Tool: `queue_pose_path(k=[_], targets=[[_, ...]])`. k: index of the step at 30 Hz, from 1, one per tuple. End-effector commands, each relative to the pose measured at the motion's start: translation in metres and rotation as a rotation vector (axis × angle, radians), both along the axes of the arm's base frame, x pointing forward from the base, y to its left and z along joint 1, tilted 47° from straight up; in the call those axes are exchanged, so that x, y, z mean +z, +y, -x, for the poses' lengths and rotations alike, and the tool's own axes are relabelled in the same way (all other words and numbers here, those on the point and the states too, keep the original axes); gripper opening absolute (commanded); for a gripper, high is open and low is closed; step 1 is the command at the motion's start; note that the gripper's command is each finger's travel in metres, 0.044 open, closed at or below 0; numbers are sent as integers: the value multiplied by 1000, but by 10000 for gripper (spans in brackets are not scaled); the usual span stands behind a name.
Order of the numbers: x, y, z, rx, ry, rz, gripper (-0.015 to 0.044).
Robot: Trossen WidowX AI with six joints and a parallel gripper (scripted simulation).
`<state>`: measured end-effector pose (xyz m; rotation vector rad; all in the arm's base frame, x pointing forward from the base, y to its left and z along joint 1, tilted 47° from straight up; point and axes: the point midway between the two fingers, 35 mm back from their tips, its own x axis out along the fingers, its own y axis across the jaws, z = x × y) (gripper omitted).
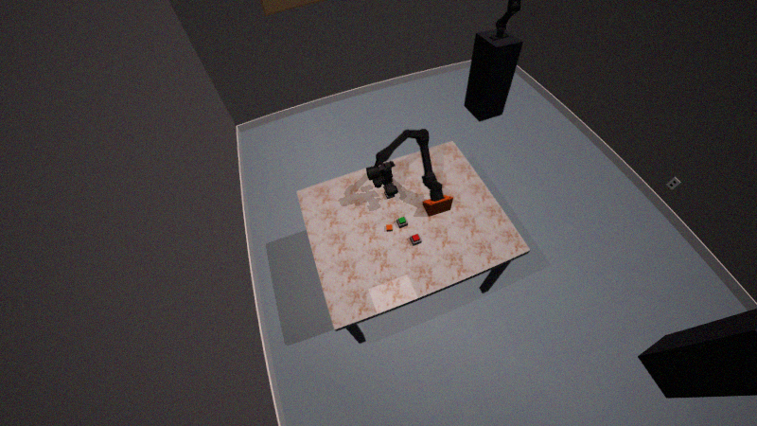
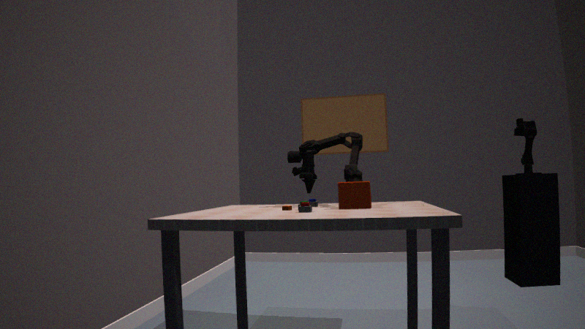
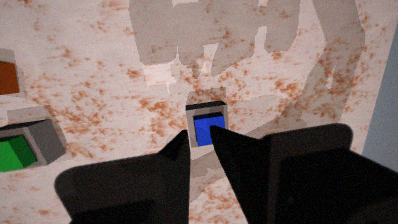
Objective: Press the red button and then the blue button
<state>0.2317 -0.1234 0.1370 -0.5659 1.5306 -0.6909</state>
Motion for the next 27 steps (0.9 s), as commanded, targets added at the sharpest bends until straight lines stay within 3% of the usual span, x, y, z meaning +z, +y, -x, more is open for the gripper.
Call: queue_pose_path(k=[1,10,20,27], targets=[[-19,36,-33,31,-7,-39,178],[-99,162,-81,60,-1,-92,400],[-211,290,-41,7,7,-33,400],[-228,303,-28,-3,2,-12,400]])
